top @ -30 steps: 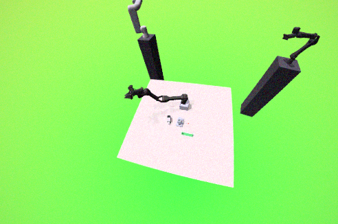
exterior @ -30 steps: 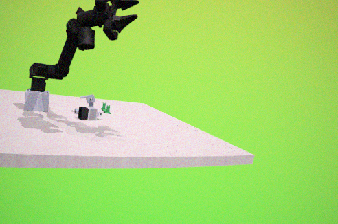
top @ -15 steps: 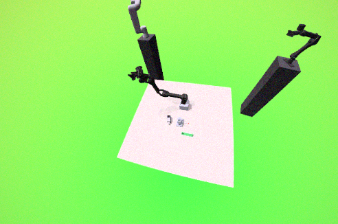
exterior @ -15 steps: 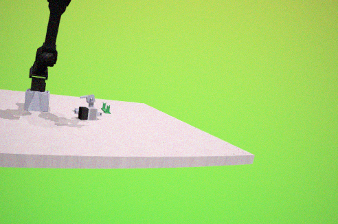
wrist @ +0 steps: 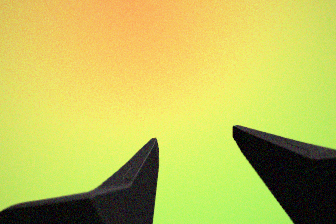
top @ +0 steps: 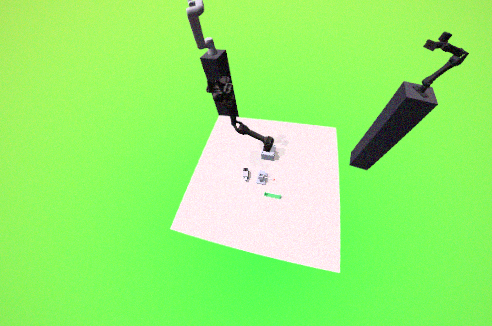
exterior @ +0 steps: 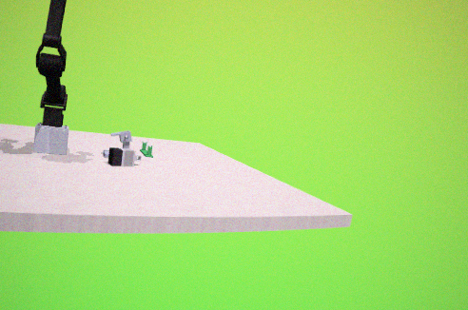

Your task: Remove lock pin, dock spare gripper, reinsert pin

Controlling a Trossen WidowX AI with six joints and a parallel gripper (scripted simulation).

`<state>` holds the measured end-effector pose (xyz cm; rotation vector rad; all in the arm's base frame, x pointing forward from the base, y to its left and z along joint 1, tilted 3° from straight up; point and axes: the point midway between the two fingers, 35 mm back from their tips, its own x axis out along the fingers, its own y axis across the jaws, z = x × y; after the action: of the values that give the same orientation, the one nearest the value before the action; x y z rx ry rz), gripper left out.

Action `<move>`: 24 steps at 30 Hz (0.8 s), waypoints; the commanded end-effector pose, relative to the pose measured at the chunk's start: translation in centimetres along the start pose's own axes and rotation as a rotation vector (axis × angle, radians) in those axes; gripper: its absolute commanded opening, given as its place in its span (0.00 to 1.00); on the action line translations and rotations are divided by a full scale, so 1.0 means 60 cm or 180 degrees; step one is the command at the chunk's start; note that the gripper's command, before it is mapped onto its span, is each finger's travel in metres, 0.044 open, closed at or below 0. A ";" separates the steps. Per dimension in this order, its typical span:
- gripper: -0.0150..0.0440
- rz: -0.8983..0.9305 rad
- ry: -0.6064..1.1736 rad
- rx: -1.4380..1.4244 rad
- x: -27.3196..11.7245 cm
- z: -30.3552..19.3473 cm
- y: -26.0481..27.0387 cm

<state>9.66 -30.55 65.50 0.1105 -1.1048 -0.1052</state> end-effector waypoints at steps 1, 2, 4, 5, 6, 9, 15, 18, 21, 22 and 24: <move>0.76 0.0369 -0.0149 -0.0287 0.003 0.047 0.096; 0.76 0.0446 -0.0175 -0.0351 0.003 0.055 0.117; 0.76 0.0602 -0.0223 -0.0479 0.001 0.070 0.158; 0.76 0.0681 -0.0244 -0.0543 0.000 0.076 0.178; 0.76 0.0761 -0.0264 -0.0606 -0.002 0.082 0.199; 0.76 0.1002 -0.0312 -0.0794 -0.008 0.094 0.262; 0.76 0.1496 -0.0361 -0.1158 -0.028 0.099 0.385; 0.76 0.1749 -0.0360 -0.1334 -0.041 0.093 0.444; 0.76 0.2004 -0.0342 -0.1505 -0.056 0.080 0.502; 0.76 0.2089 -0.0331 -0.1561 -0.061 0.075 0.520; 0.76 0.2261 -0.0306 -0.1670 -0.073 0.062 0.557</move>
<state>4.67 -1.37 69.16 -0.6528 -1.1517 0.1799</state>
